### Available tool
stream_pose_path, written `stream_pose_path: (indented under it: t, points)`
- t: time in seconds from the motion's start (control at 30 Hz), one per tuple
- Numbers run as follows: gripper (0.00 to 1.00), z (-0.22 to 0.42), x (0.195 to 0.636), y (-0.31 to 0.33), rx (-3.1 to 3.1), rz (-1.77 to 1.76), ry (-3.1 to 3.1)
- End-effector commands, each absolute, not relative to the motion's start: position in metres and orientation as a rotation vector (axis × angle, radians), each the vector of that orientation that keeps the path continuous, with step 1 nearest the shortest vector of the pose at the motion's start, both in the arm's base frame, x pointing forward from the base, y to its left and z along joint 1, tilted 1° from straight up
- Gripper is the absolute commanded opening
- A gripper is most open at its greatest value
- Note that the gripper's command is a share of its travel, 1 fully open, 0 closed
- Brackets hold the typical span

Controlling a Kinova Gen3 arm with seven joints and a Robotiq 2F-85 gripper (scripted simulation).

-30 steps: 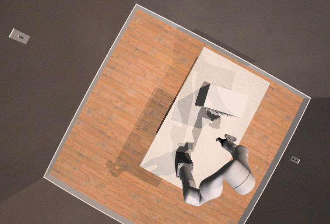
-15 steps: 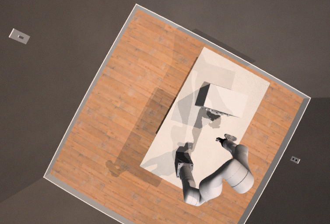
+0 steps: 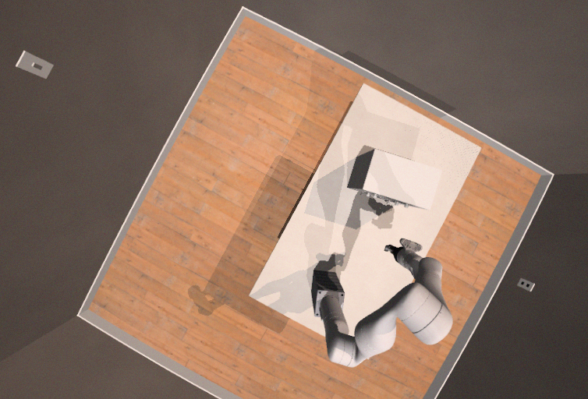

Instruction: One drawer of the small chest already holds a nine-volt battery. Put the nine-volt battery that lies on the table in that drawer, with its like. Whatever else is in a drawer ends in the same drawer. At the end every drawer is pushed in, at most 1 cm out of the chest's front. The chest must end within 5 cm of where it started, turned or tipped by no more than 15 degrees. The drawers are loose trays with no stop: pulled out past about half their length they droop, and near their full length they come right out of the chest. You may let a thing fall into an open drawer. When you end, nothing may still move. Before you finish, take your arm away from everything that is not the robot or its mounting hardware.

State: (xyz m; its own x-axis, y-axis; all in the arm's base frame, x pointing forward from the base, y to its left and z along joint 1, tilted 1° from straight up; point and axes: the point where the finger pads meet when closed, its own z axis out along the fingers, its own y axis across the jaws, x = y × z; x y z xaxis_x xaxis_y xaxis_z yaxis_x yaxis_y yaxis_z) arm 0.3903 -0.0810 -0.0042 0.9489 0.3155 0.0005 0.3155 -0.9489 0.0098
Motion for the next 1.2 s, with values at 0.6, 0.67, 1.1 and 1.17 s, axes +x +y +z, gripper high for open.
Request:
stream_pose_path:
  t: [0.6,0.67,1.1,1.17]
  points:
    - [1.00,-0.0037,0.3908,-0.0810,3.092,0.006,0.500]
    - [1.00,-0.0037,0.3908,-0.0810,3.092,0.006,0.500]
    - [1.00,-0.0037,0.3908,-0.0810,3.092,0.006,0.500]
    - [1.00,-0.0037,0.3908,-0.0810,3.092,0.006,0.500]
